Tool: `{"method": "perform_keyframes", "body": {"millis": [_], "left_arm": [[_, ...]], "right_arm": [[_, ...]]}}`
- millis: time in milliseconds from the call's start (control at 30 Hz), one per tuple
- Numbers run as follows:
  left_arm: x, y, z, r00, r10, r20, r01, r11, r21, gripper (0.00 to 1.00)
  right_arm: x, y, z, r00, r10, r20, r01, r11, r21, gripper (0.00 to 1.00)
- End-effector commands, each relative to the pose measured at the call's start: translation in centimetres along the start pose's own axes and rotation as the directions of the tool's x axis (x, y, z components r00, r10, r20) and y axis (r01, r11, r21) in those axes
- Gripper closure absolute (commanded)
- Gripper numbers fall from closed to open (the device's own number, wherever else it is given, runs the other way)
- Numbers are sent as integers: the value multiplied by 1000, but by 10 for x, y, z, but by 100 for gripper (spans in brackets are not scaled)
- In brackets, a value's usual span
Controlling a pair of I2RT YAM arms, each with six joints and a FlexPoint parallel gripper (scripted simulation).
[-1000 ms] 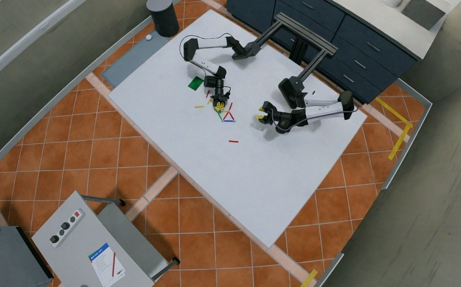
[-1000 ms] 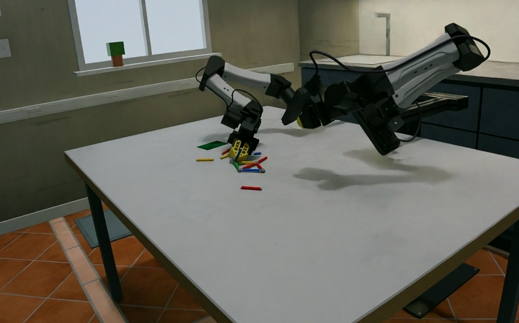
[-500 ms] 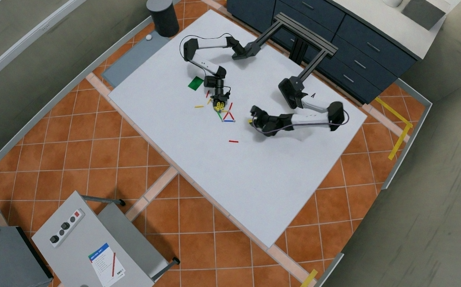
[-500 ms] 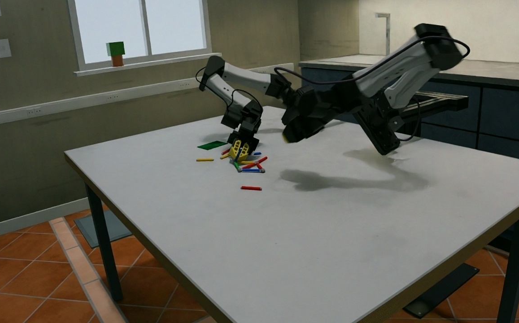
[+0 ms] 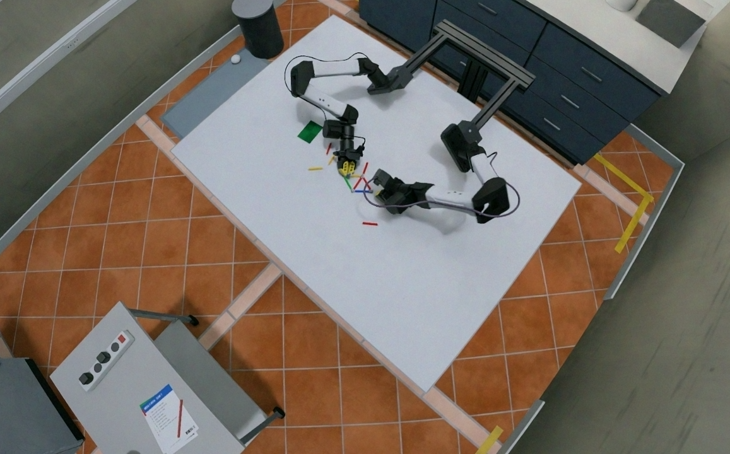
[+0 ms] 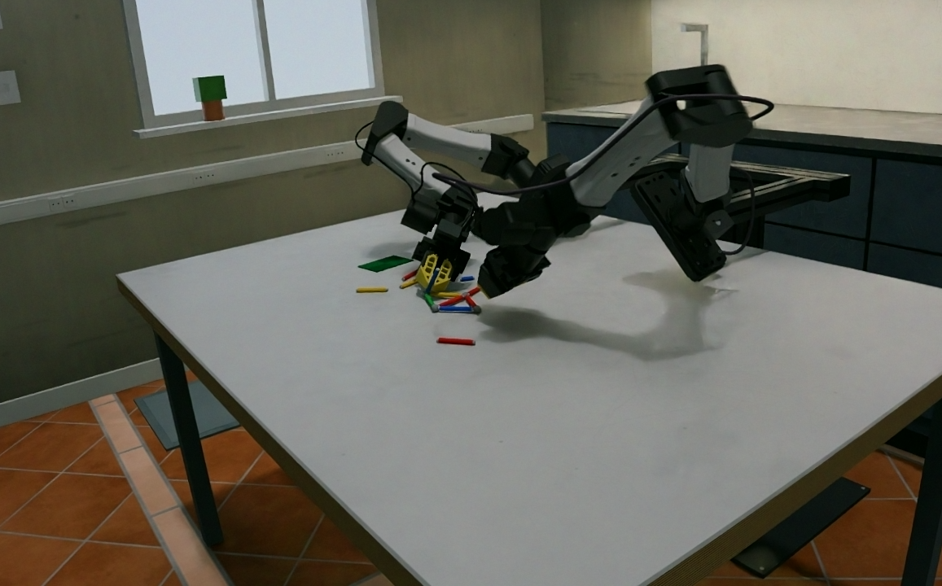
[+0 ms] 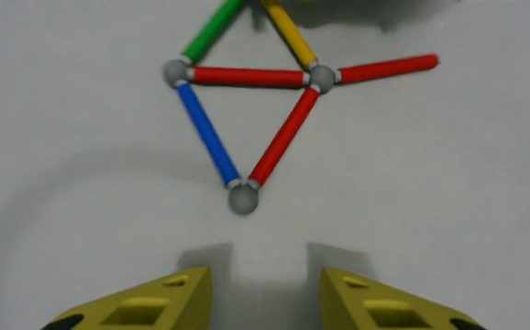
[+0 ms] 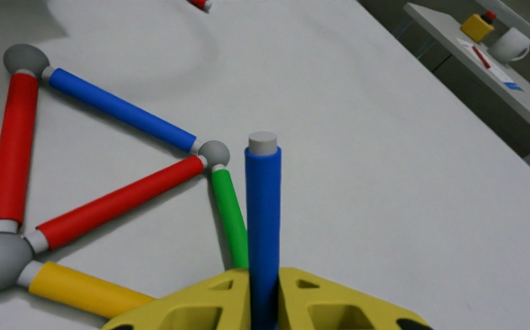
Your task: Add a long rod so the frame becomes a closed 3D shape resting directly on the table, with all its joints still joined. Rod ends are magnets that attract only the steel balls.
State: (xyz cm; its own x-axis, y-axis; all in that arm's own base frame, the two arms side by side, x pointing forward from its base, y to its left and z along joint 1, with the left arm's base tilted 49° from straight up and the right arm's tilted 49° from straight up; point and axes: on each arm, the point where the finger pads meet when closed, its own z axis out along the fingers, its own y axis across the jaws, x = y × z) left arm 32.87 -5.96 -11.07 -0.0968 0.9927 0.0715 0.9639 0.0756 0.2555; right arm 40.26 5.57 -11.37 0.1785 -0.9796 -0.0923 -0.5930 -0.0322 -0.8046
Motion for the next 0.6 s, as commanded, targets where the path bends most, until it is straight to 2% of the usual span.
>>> {"method": "perform_keyframes", "body": {"millis": [0, 567], "left_arm": [[-11, 22, 10, 999, 34, -21, -35, 997, -70, 62], [-6, 13, 45, 999, 34, -33, -35, 999, -31, 62]], "right_arm": [[-4, -7, 2, 1000, -7, 19, 6, 1000, 20, 100], [-4, -7, 2, 1000, -7, 19, 6, 1000, 20, 100]]}}
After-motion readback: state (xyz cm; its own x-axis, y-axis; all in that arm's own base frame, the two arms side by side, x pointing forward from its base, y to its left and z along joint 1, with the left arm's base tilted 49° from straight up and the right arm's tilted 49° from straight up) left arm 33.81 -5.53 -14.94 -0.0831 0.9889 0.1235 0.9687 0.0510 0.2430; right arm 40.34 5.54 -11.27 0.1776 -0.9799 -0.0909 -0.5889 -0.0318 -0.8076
